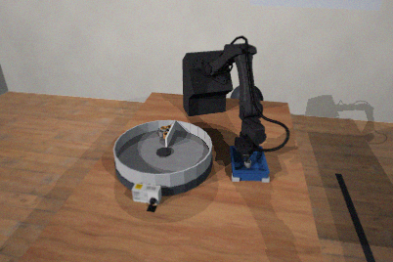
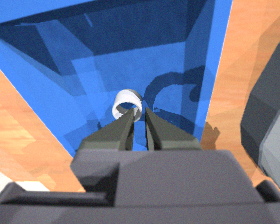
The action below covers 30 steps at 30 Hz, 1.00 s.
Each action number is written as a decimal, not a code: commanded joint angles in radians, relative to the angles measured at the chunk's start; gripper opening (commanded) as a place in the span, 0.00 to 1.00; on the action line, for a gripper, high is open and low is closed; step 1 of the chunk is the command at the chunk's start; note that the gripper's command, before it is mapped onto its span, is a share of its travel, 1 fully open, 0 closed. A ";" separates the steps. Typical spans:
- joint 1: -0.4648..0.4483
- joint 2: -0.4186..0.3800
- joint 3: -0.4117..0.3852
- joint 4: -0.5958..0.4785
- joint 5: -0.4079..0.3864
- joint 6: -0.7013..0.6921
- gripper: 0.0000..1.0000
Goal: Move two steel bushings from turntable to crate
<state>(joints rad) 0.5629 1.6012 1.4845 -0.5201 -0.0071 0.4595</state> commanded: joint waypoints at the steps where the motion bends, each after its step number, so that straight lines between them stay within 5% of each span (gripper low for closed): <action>1: -0.008 -0.080 -0.019 -0.041 0.011 0.000 0.14; 19: -0.011 -0.258 0.034 -0.227 0.008 -0.001 0.14; 30: -0.012 -0.285 0.047 -0.269 0.007 -0.002 0.14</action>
<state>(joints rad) 0.5629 1.3628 1.4948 -0.7639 -0.0071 0.4595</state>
